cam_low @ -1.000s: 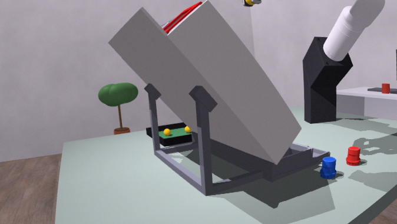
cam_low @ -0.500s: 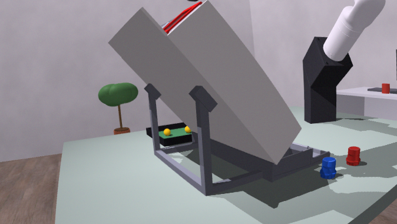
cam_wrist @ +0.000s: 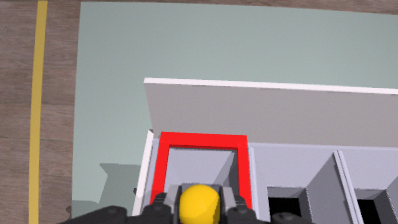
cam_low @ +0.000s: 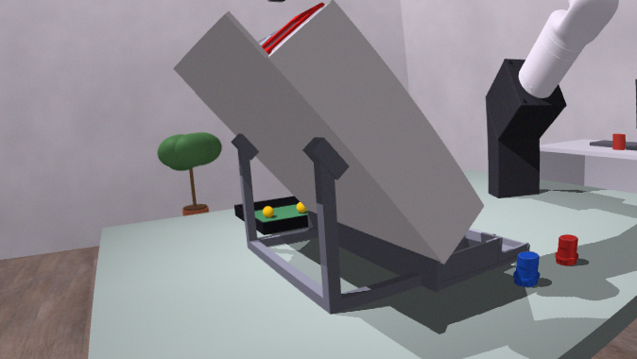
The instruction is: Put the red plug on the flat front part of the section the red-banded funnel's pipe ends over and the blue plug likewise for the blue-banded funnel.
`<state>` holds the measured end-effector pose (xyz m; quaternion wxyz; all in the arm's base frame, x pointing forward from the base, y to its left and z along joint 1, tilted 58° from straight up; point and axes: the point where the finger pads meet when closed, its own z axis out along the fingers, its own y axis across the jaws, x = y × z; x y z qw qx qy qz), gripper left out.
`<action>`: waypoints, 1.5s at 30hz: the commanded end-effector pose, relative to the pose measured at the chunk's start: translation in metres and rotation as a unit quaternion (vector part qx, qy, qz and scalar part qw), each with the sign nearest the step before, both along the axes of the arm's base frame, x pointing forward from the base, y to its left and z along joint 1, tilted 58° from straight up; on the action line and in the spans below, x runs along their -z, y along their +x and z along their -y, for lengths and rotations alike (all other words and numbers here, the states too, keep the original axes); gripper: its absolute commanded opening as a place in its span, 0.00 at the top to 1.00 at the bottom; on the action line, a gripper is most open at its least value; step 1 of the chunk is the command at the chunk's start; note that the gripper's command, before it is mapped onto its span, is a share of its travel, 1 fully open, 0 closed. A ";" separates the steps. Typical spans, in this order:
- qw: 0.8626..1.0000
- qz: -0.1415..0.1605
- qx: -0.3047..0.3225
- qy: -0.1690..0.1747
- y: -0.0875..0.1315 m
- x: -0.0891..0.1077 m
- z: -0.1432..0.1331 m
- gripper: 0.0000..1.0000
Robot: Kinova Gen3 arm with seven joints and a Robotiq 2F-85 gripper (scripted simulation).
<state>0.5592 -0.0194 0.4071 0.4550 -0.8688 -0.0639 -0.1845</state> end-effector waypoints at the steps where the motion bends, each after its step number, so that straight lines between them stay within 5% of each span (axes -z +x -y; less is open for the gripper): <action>1: 1.000 0.000 0.001 0.000 0.000 0.000 0.001 1.00; 3: 1.000 0.001 0.001 0.000 0.007 0.016 -0.024 1.00; 19: 1.000 0.001 0.001 0.000 0.007 0.016 -0.024 1.00; 20: 1.000 0.000 0.001 0.000 0.007 0.016 -0.024 0.00; 45: 1.000 0.000 0.001 0.000 0.007 0.016 -0.024 0.00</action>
